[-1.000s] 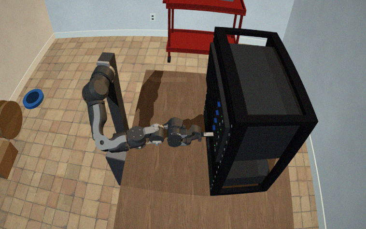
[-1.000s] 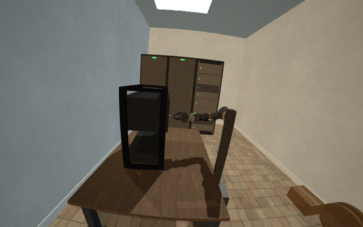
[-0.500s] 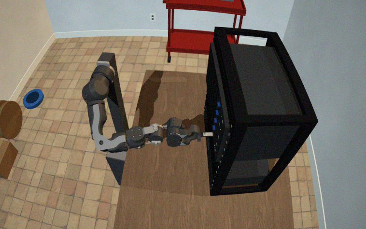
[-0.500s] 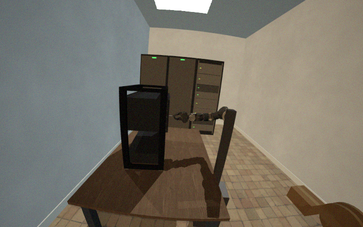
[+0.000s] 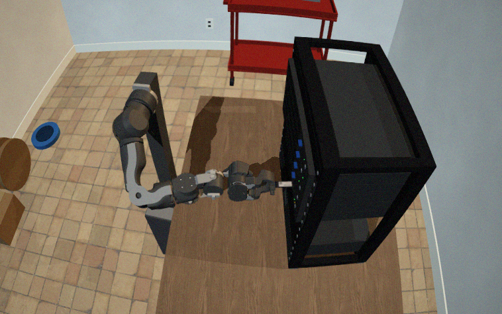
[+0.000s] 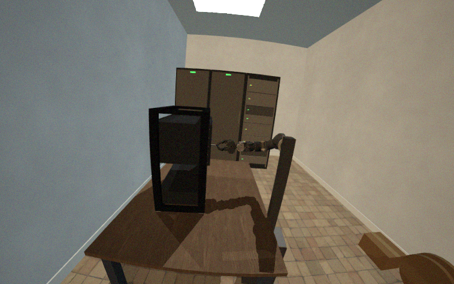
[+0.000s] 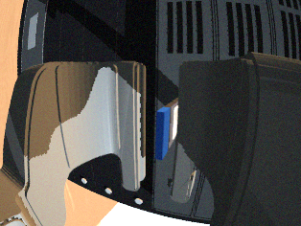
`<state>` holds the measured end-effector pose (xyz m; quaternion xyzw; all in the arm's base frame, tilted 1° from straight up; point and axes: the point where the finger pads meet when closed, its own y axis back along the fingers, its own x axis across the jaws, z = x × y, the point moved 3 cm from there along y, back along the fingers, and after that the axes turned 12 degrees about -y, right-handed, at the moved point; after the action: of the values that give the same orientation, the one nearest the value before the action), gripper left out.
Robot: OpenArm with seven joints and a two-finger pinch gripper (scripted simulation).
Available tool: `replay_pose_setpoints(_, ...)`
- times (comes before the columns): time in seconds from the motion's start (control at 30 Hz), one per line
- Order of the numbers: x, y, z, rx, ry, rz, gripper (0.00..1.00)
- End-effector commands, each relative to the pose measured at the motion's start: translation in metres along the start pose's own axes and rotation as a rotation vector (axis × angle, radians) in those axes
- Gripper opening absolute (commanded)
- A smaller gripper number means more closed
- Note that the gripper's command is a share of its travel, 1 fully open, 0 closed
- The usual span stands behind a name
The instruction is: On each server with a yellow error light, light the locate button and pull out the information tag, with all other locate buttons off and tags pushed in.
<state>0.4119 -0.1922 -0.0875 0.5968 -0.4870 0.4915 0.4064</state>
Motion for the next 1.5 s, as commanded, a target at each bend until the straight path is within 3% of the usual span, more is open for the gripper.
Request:
replay_pose_setpoints(0.0, 0.001, 0.0, 0.001, 0.0, -0.002, 0.007, 0.1)
replay_pose_setpoints(0.47, 0.002, 0.001, -0.001, 0.003, -0.002, 0.008, 0.1)
replay_pose_setpoints(0.8, 0.004, 0.045, 0.002, -0.003, -0.001, 0.02, 0.1)
replay_pose_setpoints(1.0, 0.002, 0.05, 0.001, -0.003, -0.001, 0.011, 0.1)
replay_pose_setpoints(1.03, 0.002, 0.05, 0.001, -0.001, -0.002, 0.009, 0.0)
replay_pose_setpoints(1.07, 0.002, 0.05, 0.003, 0.0, -0.002, 0.012, 0.0)
replay_pose_setpoints(1.33, 0.015, 0.051, 0.059, 0.001, -0.003, 0.013, 0.0)
replay_pose_setpoints(1.47, 0.016, 0.051, 0.068, 0.0, -0.002, 0.008, 0.0)
